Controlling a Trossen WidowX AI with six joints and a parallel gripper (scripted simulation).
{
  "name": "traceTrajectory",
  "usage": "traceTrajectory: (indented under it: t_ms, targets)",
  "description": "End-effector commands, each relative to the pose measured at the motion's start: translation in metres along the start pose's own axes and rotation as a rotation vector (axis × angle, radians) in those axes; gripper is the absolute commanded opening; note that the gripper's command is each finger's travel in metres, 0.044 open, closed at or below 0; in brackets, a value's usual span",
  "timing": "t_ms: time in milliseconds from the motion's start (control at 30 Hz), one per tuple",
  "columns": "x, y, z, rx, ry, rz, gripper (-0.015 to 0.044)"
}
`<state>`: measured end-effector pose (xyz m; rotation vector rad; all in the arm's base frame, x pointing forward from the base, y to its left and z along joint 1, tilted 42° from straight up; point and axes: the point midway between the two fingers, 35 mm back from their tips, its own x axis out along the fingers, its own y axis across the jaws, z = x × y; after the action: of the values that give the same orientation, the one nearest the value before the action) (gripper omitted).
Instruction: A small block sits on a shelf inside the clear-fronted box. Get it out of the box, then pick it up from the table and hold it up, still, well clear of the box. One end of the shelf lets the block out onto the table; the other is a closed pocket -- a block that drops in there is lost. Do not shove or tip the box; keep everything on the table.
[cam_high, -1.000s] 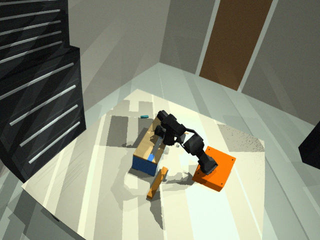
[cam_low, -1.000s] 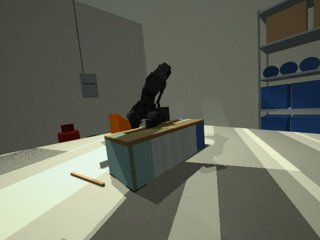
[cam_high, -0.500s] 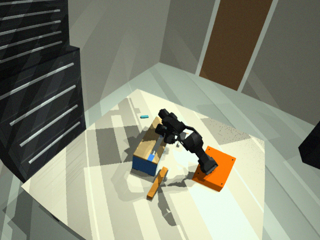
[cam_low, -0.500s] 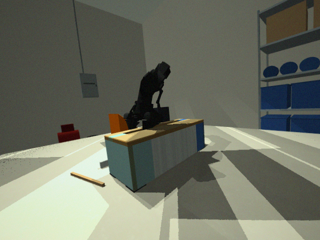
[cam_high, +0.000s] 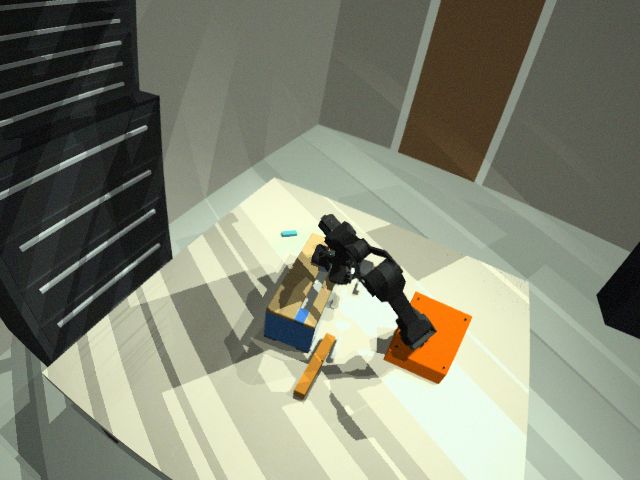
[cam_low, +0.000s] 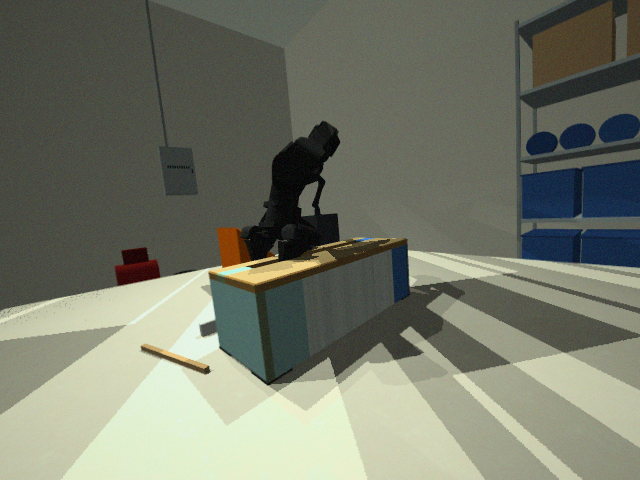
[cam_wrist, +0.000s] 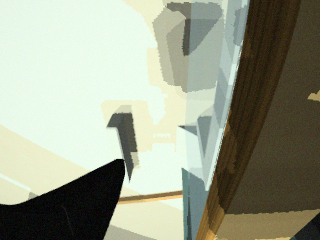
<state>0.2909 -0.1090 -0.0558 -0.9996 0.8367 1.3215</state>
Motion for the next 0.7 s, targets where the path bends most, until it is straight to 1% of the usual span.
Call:
traceTrajectory:
  t_ms: [0,667]
  targets:
    - [0.001,-0.001,-0.006,-0.001,0.005,-0.002,0.0400]
    - [0.008,-0.001,-0.025,-0.001,0.006,-0.002,0.0400]
